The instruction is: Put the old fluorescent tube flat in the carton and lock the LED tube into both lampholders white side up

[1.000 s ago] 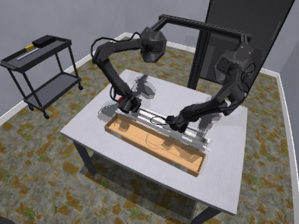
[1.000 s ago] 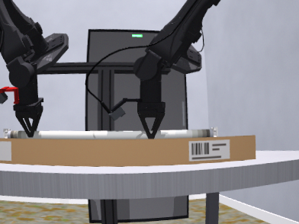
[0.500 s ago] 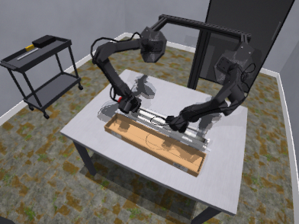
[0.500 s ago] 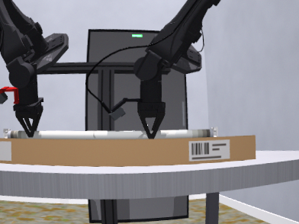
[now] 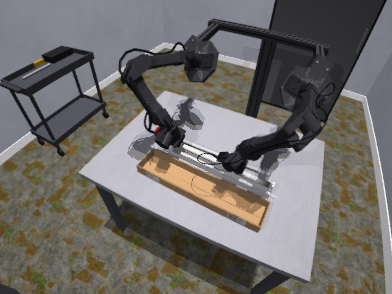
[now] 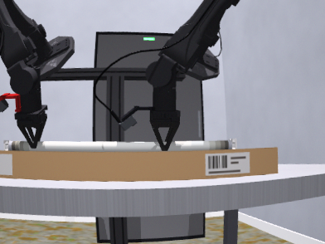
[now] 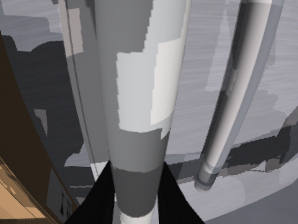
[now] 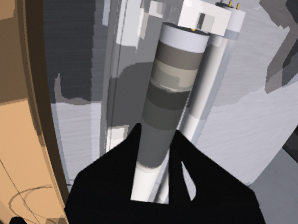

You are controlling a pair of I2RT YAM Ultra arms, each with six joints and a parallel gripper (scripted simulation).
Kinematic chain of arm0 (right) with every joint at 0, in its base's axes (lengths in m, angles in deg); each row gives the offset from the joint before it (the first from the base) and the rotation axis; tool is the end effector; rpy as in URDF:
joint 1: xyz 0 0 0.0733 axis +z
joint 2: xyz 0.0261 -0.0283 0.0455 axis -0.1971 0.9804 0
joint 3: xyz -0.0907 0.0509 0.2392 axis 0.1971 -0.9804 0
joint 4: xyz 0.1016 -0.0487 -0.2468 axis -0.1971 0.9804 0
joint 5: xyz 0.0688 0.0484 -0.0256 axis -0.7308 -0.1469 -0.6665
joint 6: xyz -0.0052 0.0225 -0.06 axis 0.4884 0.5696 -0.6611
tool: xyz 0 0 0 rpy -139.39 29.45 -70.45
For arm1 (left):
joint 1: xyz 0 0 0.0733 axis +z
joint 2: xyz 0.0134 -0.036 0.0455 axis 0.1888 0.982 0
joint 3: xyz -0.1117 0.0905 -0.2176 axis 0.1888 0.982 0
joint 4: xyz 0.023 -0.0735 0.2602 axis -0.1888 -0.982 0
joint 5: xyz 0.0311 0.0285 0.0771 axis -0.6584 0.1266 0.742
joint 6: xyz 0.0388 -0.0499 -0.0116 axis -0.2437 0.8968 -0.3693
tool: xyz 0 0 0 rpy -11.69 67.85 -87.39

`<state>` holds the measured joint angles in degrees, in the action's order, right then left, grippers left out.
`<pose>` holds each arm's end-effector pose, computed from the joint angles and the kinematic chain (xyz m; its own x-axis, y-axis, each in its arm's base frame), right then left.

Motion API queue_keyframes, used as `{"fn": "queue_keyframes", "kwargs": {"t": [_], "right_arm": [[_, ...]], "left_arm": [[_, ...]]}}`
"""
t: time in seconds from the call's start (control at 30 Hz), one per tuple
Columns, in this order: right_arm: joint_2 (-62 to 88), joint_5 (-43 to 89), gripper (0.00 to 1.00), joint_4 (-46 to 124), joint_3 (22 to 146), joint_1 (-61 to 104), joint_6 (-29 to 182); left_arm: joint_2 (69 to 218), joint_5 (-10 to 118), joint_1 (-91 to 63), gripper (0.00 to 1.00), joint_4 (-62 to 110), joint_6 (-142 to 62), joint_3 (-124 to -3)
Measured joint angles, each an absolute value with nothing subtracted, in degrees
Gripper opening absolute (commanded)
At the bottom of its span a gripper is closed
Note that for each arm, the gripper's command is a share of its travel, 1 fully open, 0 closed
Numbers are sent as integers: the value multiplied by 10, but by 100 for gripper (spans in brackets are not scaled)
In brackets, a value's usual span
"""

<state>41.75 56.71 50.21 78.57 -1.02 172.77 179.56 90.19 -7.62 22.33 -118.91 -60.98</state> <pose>0.3923 0.0479 0.1058 0.1671 0.9125 -0.3733 0.8520 0.0569 0.5204 0.4089 -0.1067 0.0901 -0.2128 0.9275 0.3075 0.7399 -0.0526 0.6707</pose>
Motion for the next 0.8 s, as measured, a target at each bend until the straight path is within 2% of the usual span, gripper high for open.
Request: {"fn": "queue_keyframes", "kwargs": {"t": [0.8], "right_arm": [[408,569,11,506,779,-7,1730]], "left_arm": [[1786,907,-83,11,218,-1184,-602]]}}
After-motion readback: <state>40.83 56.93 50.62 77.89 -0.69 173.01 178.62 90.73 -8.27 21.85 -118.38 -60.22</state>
